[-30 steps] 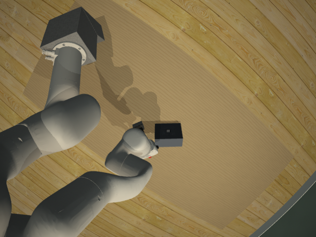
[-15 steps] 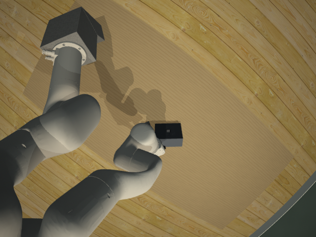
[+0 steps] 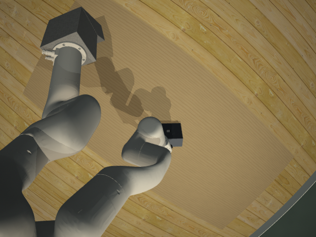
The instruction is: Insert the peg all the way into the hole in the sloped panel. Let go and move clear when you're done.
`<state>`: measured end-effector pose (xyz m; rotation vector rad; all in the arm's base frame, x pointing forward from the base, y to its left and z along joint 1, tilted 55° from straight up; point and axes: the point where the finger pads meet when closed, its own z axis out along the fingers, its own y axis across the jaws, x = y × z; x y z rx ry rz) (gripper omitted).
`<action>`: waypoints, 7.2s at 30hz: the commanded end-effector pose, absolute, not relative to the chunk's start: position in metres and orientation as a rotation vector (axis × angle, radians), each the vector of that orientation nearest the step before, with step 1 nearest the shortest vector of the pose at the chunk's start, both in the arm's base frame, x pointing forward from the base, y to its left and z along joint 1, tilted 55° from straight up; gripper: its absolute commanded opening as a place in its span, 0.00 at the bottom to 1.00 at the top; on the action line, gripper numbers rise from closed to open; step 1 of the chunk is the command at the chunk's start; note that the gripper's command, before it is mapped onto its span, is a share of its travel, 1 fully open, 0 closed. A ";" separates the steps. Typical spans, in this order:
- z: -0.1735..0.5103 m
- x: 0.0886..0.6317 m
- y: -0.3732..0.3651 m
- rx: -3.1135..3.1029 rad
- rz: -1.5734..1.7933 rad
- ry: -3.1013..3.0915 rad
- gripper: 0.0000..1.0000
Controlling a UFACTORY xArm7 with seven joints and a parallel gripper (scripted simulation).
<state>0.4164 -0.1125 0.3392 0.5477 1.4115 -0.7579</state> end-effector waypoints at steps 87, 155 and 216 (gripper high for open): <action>0.255 0.467 0.029 0.476 -0.630 1.183 0.00; 0.167 0.414 0.012 0.693 -0.705 1.017 0.00; 0.201 0.448 -0.044 0.693 -0.705 1.017 0.00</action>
